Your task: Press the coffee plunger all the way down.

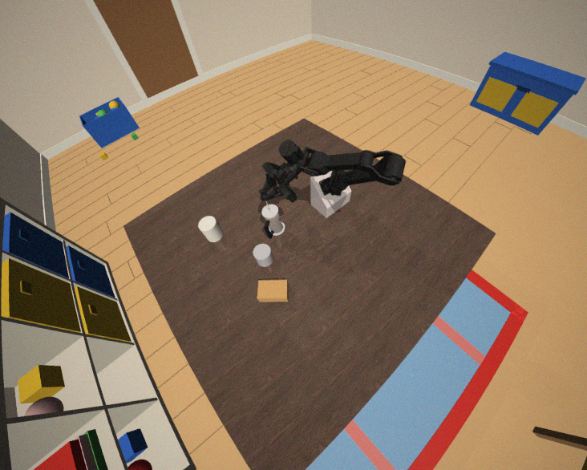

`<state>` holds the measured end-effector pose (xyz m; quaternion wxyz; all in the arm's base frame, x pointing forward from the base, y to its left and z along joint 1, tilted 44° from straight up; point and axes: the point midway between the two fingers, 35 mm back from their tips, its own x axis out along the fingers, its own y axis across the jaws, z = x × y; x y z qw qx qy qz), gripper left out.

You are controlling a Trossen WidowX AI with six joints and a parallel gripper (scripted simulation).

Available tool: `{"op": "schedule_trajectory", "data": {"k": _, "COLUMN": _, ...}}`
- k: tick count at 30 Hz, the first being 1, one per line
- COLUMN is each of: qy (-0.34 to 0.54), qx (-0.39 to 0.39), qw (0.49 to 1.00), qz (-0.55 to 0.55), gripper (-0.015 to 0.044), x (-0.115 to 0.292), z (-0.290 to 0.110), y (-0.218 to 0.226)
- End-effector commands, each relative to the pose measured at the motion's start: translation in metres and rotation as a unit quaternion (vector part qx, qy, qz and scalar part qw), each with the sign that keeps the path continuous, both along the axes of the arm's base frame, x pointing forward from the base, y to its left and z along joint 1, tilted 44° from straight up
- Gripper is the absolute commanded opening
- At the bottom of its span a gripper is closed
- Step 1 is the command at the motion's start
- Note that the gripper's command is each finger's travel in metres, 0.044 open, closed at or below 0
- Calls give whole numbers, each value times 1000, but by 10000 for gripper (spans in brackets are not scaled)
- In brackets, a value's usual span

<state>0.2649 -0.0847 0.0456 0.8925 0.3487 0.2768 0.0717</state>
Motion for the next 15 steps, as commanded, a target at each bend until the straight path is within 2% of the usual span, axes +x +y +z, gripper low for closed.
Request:
{"op": "schedule_trajectory", "data": {"k": 1, "qy": 21, "qx": 10, "qw": 1000, "qz": 3, "gripper": 113, "x": -6, "z": -16, "y": 12}}
{"op": "schedule_trajectory", "data": {"k": 15, "qy": 20, "qx": 11, "qw": 1000, "qz": 2, "gripper": 113, "x": -3, "z": -34, "y": 27}}
